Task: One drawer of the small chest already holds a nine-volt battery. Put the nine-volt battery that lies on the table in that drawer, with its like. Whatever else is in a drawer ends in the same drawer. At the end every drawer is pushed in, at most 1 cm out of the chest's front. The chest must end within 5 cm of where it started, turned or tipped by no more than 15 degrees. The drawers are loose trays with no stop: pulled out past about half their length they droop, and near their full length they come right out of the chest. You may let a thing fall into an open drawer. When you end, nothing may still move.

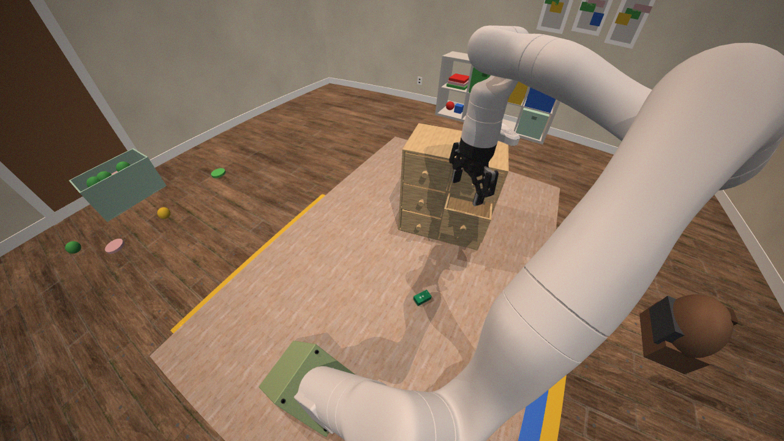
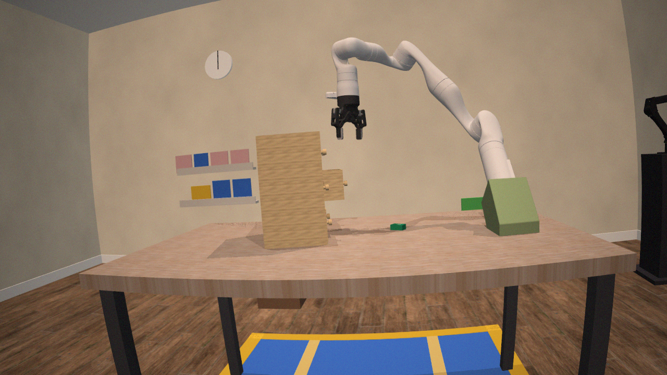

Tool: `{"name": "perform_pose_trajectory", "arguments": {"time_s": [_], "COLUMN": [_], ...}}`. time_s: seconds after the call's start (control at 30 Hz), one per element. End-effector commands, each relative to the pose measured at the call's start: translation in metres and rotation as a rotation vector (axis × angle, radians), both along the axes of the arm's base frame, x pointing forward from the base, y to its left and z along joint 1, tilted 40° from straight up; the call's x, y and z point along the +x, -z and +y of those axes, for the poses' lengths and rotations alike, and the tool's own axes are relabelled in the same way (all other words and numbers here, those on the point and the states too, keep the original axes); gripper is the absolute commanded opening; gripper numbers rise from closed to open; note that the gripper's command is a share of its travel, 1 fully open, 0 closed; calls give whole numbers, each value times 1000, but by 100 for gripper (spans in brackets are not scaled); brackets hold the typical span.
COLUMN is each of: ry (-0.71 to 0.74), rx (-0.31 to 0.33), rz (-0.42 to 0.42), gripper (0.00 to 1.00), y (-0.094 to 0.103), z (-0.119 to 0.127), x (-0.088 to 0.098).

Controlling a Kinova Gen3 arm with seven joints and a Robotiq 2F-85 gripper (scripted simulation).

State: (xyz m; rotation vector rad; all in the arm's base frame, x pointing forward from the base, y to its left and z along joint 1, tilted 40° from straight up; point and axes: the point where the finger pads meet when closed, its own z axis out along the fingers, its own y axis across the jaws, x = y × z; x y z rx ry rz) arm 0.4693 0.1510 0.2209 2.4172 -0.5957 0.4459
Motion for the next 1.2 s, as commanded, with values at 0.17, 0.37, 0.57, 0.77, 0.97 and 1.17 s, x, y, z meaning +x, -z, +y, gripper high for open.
{"name": "perform_pose_trajectory", "arguments": {"time_s": [0.17, 0.37, 0.57, 0.77, 0.97, 1.17], "ry": [75, 142, 214, 264, 343, 424], "rx": [8, 22, 37, 48, 64, 80], "rz": [-55, -110, -168, -209, -273, -339], "gripper": [100, 100, 100, 100, 100, 100], "y": [-5, -8, -10, -13, -16, -19], "z": [0, 1, 2, 3, 4, 5], "x": [-7, -11, -14, -17, -21, -25]}}
